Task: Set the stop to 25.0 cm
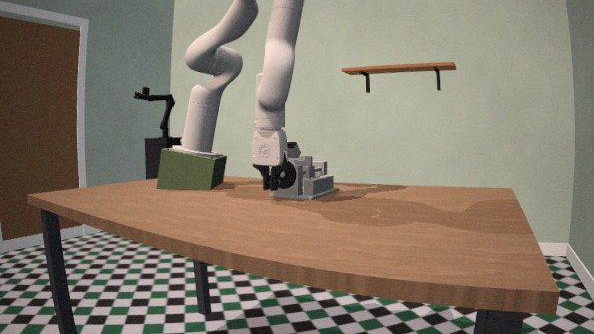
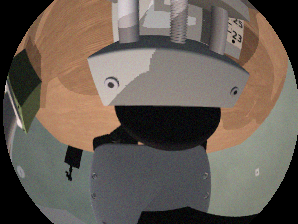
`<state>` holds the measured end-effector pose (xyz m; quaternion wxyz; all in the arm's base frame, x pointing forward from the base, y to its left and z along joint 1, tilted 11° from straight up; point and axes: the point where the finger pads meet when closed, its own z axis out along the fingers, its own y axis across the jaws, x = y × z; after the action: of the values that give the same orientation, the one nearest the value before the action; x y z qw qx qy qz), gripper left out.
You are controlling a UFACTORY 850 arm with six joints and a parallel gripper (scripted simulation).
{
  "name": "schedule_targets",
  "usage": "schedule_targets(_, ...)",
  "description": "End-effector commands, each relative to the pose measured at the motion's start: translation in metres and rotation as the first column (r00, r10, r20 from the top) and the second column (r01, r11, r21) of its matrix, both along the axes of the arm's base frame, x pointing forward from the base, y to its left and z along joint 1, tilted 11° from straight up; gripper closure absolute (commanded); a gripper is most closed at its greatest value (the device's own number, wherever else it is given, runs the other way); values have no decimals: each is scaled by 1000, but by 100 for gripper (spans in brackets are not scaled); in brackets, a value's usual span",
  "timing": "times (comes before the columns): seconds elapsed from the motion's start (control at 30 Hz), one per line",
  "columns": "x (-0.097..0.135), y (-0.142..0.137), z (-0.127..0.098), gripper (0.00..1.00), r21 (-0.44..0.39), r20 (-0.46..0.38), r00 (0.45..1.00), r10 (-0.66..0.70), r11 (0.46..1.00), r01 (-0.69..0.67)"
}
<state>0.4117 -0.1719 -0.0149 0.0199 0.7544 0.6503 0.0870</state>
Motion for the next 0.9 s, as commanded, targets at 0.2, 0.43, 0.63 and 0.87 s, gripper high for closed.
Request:
schedule_targets(0.2, -17, 0, 26, 94, -16, 20, 1000, -2, 1000, 3)
schedule_targets(0.43, -15, -1, 37, 94, -16, 20, 1000, -2, 1000, 3)
schedule_targets(0.63, -13, -2, 42, 94, -16, 20, 1000, -2, 1000, 3)
schedule_targets(0.87, -9, -3, 48, 94, -16, 20, 1000, -2, 1000, 3)
